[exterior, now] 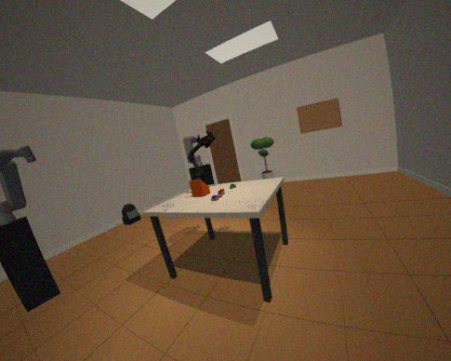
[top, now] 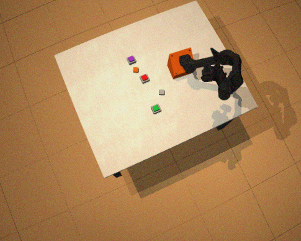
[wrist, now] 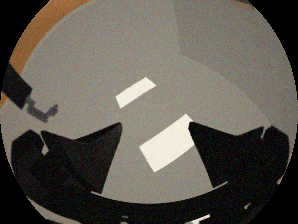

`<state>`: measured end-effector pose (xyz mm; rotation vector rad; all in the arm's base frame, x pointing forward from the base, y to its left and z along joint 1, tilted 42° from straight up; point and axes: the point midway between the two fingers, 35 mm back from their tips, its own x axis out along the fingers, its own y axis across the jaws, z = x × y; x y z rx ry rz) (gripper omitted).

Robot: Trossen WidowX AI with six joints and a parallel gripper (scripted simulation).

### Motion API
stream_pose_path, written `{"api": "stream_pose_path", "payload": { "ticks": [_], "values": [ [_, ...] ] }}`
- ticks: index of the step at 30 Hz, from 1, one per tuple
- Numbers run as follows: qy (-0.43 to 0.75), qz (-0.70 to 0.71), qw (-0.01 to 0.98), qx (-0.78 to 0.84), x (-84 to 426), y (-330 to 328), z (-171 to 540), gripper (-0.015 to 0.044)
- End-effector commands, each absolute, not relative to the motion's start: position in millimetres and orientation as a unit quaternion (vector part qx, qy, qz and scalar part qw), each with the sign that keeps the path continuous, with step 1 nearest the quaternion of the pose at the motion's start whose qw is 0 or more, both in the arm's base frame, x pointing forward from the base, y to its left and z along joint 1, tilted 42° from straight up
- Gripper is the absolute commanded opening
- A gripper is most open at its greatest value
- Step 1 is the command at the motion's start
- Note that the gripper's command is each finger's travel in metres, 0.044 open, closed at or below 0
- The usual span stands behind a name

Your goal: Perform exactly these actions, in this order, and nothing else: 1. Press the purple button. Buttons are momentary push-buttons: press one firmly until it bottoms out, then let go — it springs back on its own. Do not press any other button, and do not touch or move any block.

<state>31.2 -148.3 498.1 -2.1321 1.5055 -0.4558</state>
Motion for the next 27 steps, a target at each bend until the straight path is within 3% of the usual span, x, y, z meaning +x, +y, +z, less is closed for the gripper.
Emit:
{"api": "stream_pose_path", "payload": {
  "ticks": [1, 12, 19, 27],
  "values": [
    [0.551, -0.165, 0.244, -0.781, 33, -148, 498, 0.0400],
    [0.535, -0.025, 0.311, -0.785, 186, -114, 439, 0.0400],
    [0.556, 0.092, 0.393, -0.726, 274, -114, 353, 0.0400],
    [0.602, 0.208, 0.504, -0.583, 333, -129, 232, 0.0400]
  ]
}}
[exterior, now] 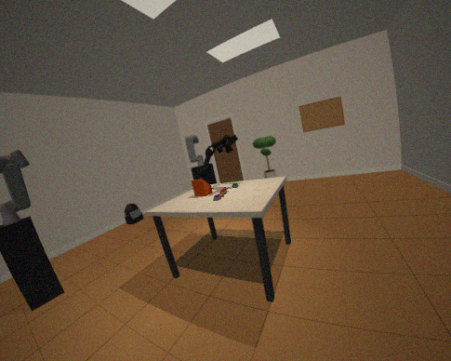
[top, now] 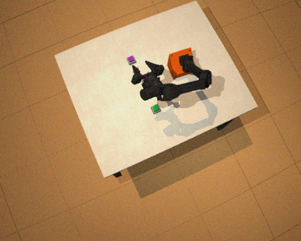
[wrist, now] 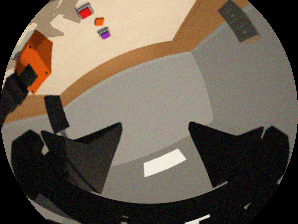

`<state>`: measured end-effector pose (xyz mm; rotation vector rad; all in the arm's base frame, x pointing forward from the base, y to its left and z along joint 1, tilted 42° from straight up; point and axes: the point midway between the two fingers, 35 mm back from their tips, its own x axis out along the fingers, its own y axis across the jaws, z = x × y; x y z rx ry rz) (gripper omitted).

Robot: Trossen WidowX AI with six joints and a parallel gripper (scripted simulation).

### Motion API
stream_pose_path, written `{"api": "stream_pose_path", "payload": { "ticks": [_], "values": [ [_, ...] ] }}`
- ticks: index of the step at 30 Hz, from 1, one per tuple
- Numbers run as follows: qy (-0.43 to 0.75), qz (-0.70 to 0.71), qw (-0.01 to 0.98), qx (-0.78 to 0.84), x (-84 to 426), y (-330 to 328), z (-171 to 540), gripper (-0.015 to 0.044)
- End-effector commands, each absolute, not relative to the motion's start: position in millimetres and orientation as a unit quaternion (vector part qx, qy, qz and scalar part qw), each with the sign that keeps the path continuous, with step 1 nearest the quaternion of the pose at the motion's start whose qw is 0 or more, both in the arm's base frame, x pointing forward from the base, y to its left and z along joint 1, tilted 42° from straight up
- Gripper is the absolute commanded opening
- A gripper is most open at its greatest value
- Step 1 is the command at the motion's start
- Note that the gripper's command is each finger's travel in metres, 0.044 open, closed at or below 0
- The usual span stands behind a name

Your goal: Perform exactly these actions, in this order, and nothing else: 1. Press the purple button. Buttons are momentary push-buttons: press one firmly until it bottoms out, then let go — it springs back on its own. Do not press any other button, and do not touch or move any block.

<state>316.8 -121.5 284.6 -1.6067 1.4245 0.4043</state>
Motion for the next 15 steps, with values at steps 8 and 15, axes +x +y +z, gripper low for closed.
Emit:
{"api": "stream_pose_path", "payload": {
  "ticks": [8, 15],
  "values": [
    [0.652, 0.288, 0.611, -0.344, 348, -142, 101, 0.0400],
    [0.672, 0.308, 0.672, -0.043, 332, -142, -9, 0.0400]
  ]
}}
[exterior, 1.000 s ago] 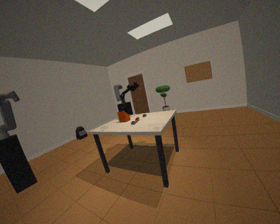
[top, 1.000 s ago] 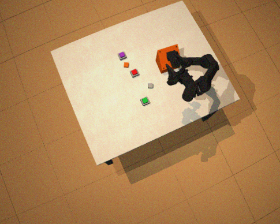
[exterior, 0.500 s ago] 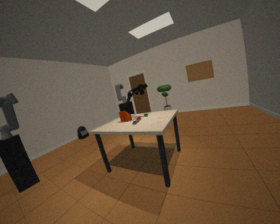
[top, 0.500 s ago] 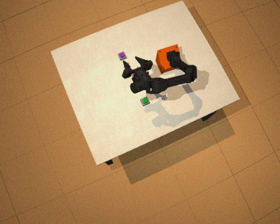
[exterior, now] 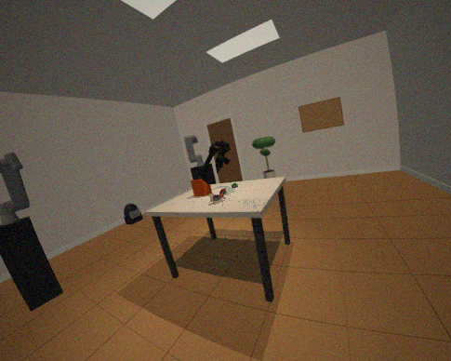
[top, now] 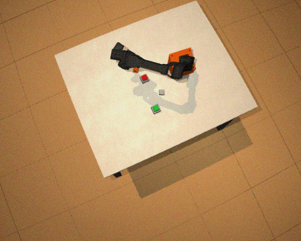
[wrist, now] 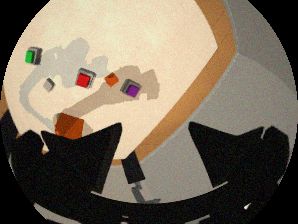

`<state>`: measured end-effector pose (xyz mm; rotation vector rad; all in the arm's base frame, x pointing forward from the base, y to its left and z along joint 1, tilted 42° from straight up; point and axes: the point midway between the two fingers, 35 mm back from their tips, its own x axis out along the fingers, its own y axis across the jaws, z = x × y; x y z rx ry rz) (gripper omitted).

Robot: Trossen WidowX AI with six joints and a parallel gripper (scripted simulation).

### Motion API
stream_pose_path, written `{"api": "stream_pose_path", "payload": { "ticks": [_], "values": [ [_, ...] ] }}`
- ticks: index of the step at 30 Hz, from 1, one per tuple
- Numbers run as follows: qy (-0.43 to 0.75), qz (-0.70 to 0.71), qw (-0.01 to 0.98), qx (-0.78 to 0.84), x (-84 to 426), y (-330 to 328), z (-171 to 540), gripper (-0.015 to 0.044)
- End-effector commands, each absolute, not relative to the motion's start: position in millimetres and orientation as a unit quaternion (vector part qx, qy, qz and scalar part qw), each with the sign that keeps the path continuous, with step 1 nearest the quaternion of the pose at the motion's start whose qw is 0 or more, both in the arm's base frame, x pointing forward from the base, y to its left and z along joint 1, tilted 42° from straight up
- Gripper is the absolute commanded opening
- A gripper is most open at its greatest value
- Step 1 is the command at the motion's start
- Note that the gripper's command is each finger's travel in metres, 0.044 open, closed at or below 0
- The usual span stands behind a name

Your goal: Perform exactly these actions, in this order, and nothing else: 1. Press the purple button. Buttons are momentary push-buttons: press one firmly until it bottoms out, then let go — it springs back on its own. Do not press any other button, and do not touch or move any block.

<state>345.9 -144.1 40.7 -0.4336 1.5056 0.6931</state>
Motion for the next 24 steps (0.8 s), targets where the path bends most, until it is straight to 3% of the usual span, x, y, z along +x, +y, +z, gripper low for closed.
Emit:
{"api": "stream_pose_path", "payload": {
  "ticks": [1, 6, 14, 24],
  "values": [
    [0.670, 0.306, 0.676, 0.008, 328, -141, -24, 0.0400],
    [0.653, 0.288, 0.674, 0.192, 312, -136, -71, 0.0400],
    [0.651, 0.287, 0.673, 0.205, 310, -135, -74, 0.0400],
    [0.650, 0.287, 0.673, 0.206, 310, -94, -121, 0.0138]
  ]
}}
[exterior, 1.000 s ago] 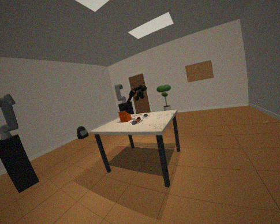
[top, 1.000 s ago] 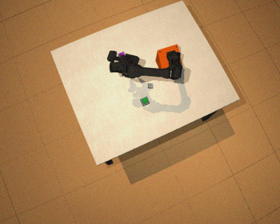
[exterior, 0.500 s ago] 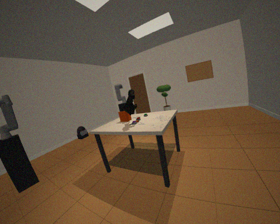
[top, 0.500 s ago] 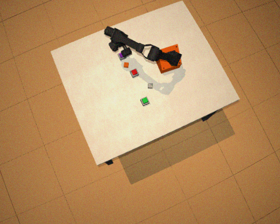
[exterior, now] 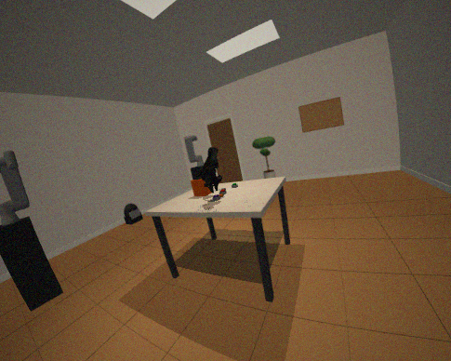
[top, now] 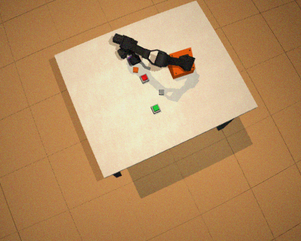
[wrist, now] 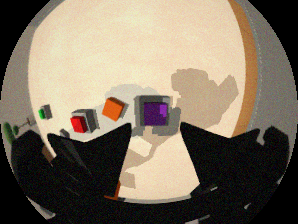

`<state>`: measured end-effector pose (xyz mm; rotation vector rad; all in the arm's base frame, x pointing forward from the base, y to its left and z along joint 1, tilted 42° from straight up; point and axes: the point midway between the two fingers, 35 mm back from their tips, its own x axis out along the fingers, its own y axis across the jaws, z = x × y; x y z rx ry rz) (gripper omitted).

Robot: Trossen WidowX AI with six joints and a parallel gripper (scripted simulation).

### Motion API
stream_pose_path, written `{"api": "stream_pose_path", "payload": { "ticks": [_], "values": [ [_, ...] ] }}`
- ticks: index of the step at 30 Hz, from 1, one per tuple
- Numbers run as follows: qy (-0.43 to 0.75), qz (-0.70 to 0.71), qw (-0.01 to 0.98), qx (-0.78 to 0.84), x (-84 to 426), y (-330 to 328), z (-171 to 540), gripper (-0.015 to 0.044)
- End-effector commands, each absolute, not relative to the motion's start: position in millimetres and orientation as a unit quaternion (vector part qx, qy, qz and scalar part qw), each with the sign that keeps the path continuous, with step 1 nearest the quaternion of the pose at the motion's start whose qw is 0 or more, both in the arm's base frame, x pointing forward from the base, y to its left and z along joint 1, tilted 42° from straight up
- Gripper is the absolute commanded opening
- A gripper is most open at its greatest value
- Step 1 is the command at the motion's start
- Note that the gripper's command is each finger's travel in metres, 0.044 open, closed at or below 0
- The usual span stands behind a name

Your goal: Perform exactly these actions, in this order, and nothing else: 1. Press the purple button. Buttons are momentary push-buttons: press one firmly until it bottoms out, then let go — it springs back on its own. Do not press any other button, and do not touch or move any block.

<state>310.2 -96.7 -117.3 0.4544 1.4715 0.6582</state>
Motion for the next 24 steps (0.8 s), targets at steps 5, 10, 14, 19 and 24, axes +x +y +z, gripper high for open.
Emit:
{"api": "stream_pose_path", "payload": {
  "ticks": [5, 10, 14, 19, 24],
  "values": [
    [0.650, 0.287, 0.673, 0.206, 310, -94, -121, 0.0020],
    [0.650, 0.287, 0.673, 0.206, 310, -94, -121, 0.0020],
    [0.650, 0.287, 0.673, 0.206, 310, -94, -121, 0.0020],
    [0.650, 0.287, 0.673, 0.206, 310, -91, -125, 0.0020],
    [0.650, 0.287, 0.673, 0.206, 310, -85, -131, 0.0020]
  ]
}}
